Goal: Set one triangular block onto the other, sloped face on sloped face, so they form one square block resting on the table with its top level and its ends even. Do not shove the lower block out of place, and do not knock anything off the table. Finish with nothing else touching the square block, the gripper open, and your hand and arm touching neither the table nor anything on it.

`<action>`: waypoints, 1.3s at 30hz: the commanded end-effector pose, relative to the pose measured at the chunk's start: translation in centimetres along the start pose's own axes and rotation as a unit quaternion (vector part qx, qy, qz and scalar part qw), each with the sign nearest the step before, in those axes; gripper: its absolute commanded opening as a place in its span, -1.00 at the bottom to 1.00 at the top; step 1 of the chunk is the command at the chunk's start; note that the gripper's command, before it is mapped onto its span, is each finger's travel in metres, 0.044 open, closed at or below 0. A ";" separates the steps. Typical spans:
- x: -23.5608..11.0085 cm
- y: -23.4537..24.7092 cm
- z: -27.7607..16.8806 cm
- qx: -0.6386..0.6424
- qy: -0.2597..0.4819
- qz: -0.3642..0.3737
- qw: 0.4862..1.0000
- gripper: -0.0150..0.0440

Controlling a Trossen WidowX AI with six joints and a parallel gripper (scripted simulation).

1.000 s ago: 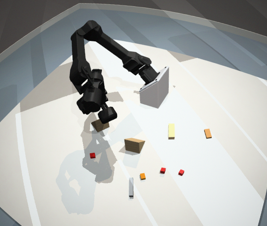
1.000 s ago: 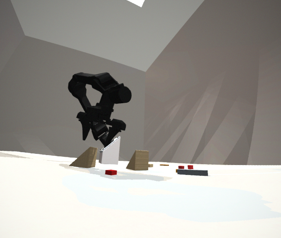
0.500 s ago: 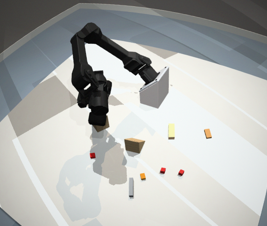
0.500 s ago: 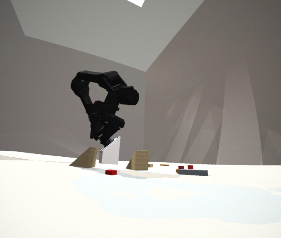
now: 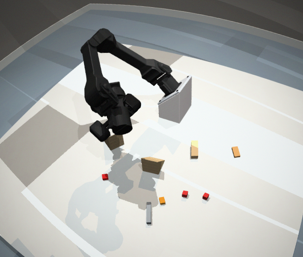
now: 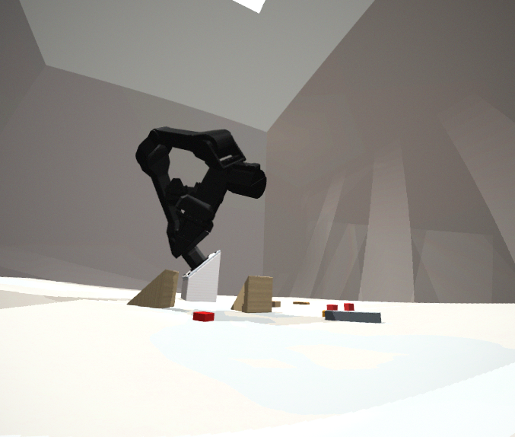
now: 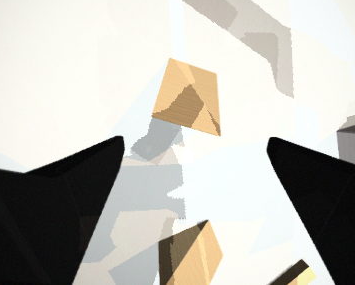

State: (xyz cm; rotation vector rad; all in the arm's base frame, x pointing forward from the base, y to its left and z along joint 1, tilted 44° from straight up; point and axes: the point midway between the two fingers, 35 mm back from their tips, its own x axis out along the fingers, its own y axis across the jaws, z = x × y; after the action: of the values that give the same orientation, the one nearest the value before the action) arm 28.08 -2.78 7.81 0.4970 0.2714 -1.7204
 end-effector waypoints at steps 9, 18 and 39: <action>-0.3 0.4 -0.9 0.157 -0.033 0.009 0.987 1.00; 0.6 0.6 -0.9 0.156 -0.031 0.009 0.987 1.00; 4.0 0.9 -0.9 0.154 -0.027 0.010 0.988 1.00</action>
State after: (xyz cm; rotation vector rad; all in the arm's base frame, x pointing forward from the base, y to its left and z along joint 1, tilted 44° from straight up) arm 28.64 -5.47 5.28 0.6747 -0.0385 -1.7651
